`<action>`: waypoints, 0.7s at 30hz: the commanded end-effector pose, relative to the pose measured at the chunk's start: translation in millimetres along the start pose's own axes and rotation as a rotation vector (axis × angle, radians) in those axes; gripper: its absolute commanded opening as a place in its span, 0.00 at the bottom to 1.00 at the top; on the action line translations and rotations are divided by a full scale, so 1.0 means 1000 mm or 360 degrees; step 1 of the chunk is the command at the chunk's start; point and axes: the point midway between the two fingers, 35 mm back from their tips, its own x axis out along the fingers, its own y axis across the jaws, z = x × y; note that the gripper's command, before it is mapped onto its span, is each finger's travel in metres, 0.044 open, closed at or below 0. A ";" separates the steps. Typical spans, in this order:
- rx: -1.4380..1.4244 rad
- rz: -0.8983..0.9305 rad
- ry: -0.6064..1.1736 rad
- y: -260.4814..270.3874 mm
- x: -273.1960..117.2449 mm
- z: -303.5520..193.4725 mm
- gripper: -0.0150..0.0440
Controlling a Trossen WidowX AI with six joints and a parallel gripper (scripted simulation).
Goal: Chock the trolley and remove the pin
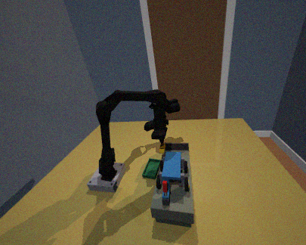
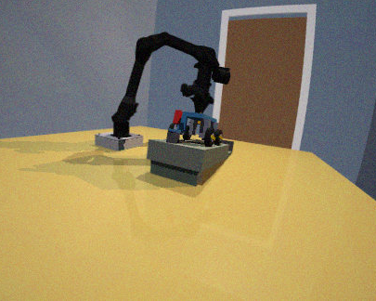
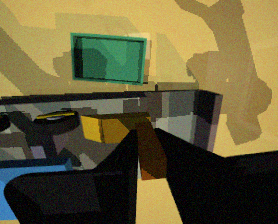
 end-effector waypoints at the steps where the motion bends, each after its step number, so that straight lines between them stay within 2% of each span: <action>1: -0.0008 -0.0005 0.0021 -0.001 -0.002 -0.006 0.25; 21: -0.0008 -0.0005 0.0021 -0.003 0.044 -0.009 0.25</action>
